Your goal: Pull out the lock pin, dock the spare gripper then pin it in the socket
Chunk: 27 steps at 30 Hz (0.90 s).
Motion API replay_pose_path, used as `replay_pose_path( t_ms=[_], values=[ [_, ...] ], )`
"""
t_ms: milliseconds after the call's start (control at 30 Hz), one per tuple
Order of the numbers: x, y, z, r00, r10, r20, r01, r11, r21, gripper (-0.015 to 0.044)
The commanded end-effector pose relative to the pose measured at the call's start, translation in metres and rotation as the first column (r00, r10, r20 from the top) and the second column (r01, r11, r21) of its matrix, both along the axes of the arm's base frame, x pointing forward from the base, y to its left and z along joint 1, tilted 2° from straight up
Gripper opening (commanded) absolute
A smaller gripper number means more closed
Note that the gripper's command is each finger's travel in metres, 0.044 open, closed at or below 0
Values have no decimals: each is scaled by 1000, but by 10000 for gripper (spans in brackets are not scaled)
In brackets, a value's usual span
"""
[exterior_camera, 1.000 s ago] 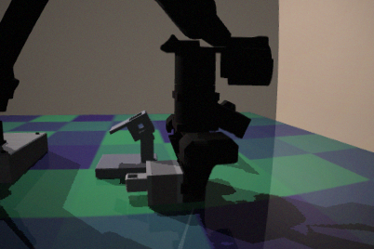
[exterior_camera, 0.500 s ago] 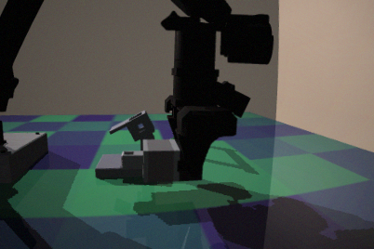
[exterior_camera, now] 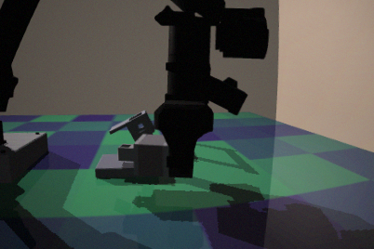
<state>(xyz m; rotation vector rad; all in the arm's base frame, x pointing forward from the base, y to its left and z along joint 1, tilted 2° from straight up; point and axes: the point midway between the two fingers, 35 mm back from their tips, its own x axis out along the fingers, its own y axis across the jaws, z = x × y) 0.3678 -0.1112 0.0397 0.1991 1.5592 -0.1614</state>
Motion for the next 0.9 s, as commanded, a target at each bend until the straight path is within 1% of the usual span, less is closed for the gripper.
replay_pose_path(
  t_ms=[0, 200, 433, 633, 867],
  values=[
    [-4, -2, 5, 995, -99, 8, 99, 995, -1, 0],
    [-11, -4, 6, 967, -257, 4, 257, 967, 0, 0],
    [-20, -6, 7, 902, -432, -1, 432, 902, 1, 0],
    [-27, -8, 7, 821, -571, -5, 571, 821, 2, 0],
    [-35, -10, 8, 700, -714, -9, 714, 700, 1, 0]
  ],
)
